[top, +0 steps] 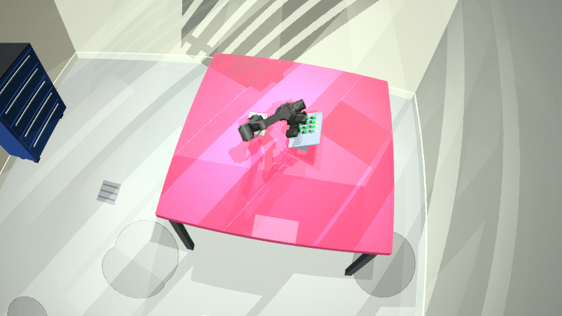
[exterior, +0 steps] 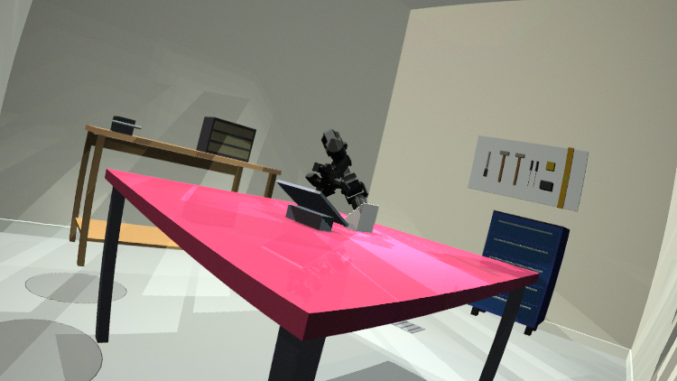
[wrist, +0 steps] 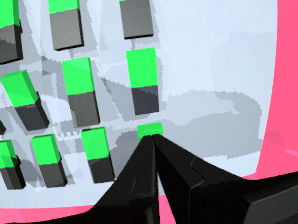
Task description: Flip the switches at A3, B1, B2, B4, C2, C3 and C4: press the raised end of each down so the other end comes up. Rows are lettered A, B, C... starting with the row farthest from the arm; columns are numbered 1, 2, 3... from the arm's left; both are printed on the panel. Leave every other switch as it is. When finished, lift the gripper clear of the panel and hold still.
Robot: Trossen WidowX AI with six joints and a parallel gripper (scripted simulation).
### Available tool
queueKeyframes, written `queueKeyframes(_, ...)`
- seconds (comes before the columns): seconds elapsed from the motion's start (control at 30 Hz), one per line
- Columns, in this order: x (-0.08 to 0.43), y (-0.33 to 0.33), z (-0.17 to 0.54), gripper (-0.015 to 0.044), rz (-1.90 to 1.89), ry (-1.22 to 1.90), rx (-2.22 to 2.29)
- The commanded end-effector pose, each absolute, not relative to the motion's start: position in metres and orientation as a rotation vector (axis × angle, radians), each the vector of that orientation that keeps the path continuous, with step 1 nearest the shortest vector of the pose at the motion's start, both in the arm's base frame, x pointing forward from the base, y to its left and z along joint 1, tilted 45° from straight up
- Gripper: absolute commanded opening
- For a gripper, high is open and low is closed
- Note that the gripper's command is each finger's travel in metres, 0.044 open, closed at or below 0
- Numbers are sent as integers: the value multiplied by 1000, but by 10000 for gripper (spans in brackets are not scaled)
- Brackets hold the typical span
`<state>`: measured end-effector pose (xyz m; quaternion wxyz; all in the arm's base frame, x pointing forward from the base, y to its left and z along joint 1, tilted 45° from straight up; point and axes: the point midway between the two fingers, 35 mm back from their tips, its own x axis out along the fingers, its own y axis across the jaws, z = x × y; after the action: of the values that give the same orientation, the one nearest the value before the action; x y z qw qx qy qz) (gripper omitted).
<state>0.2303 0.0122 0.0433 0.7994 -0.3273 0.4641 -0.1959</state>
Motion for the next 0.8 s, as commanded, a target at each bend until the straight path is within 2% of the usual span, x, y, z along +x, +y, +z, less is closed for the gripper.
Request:
queueKeyframes(0.0,231,12,43,0,-418,996,-706)
queueKeyframes(0.77,232,10,41,0,-419,996,-706)
